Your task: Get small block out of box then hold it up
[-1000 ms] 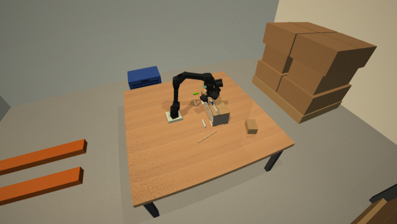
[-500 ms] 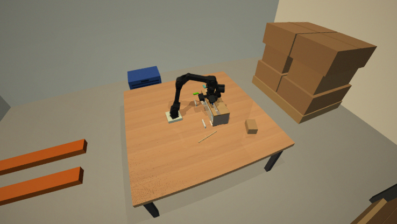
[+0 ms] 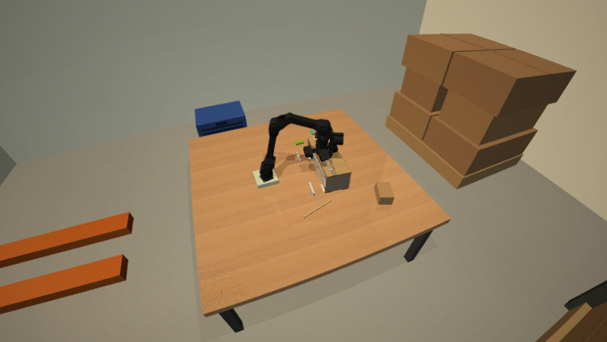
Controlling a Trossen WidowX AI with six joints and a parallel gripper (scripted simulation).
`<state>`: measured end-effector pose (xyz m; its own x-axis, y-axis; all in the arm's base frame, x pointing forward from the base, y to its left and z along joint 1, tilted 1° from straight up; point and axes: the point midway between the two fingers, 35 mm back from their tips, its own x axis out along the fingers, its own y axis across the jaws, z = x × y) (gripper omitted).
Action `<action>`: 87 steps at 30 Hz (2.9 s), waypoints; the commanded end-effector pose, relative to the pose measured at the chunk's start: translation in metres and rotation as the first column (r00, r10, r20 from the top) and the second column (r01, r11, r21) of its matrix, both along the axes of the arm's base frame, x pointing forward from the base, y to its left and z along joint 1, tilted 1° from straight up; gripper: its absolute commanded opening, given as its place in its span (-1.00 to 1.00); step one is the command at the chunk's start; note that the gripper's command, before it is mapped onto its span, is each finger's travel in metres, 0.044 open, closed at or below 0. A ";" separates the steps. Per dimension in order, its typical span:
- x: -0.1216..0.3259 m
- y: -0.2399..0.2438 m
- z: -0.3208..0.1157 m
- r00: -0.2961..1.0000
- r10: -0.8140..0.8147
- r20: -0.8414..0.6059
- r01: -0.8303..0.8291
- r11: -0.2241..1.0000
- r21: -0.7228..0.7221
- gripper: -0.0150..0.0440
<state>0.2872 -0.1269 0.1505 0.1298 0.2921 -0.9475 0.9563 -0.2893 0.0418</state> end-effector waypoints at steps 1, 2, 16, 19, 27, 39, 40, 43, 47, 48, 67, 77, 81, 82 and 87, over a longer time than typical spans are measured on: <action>0.000 0.001 -0.007 1.000 -0.006 -0.004 0.006 1.000 0.008 0.86; 0.000 0.001 -0.009 1.000 -0.006 -0.004 0.006 1.000 0.008 0.86; 0.000 0.001 -0.032 1.000 -0.006 -0.004 0.006 1.000 0.008 0.86; -0.001 0.001 -0.037 1.000 -0.006 -0.004 0.006 1.000 0.008 0.86; -0.002 0.002 -0.050 1.000 -0.006 -0.004 0.006 1.000 0.008 0.86; 0.000 0.011 -0.051 1.000 0.000 -0.001 0.000 1.000 0.002 0.86; 0.001 0.015 -0.051 1.000 0.000 -0.001 0.000 1.000 0.002 0.86; 0.003 0.022 -0.051 1.000 0.000 -0.001 0.000 1.000 0.003 0.86; 0.006 0.031 -0.051 1.000 0.000 0.000 0.000 1.000 0.004 0.86; 0.007 0.033 -0.052 1.000 0.000 0.000 0.000 1.000 0.004 0.86; 0.004 0.026 -0.051 1.000 0.000 -0.001 0.000 1.000 0.003 0.86; 0.008 0.035 -0.052 1.000 0.000 0.000 0.000 1.000 0.004 0.86; 0.009 0.039 -0.052 1.000 0.000 0.000 0.000 1.000 0.004 0.86; 0.009 0.040 -0.052 1.000 0.000 0.000 0.000 1.000 0.004 0.86; 0.011 0.045 -0.052 1.000 0.000 0.000 0.000 1.000 0.005 0.86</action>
<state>0.2965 -0.0855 0.0981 0.1251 0.2945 -0.9474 0.9575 -0.2860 0.0375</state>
